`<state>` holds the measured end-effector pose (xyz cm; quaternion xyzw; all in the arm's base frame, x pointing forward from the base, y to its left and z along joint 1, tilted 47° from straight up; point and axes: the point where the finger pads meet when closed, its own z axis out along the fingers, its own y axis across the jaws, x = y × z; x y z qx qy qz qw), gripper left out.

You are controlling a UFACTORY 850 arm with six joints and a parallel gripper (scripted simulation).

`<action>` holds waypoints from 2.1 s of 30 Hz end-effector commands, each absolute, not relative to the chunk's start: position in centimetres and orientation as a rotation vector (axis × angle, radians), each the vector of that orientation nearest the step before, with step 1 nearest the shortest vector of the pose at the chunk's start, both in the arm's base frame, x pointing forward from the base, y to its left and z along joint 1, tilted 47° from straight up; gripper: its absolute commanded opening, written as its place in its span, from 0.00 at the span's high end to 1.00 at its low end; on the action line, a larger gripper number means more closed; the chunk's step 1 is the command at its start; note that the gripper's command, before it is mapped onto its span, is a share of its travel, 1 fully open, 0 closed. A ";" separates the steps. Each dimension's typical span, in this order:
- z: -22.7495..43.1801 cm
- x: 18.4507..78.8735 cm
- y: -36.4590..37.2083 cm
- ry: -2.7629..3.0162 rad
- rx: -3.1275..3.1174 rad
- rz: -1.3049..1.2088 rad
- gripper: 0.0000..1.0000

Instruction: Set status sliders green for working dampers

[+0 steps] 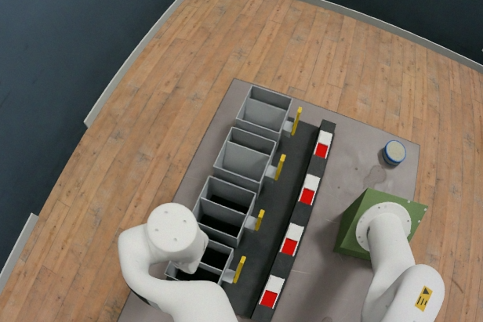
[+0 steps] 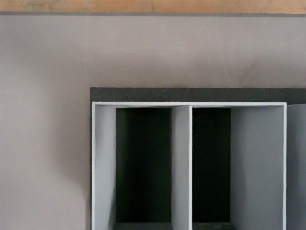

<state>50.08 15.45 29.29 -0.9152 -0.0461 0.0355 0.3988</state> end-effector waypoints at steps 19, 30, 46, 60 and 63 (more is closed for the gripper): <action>29.4 50.1 15.4 -0.402 -2.283 -0.038 1.00; 29.4 50.2 15.4 -0.697 -2.217 -0.169 1.00; 29.4 50.2 15.4 -1.119 -2.062 -0.361 1.00; 29.4 50.2 15.4 -1.474 -1.868 -0.526 1.00; 29.4 50.2 15.4 -1.541 -1.823 -0.558 1.00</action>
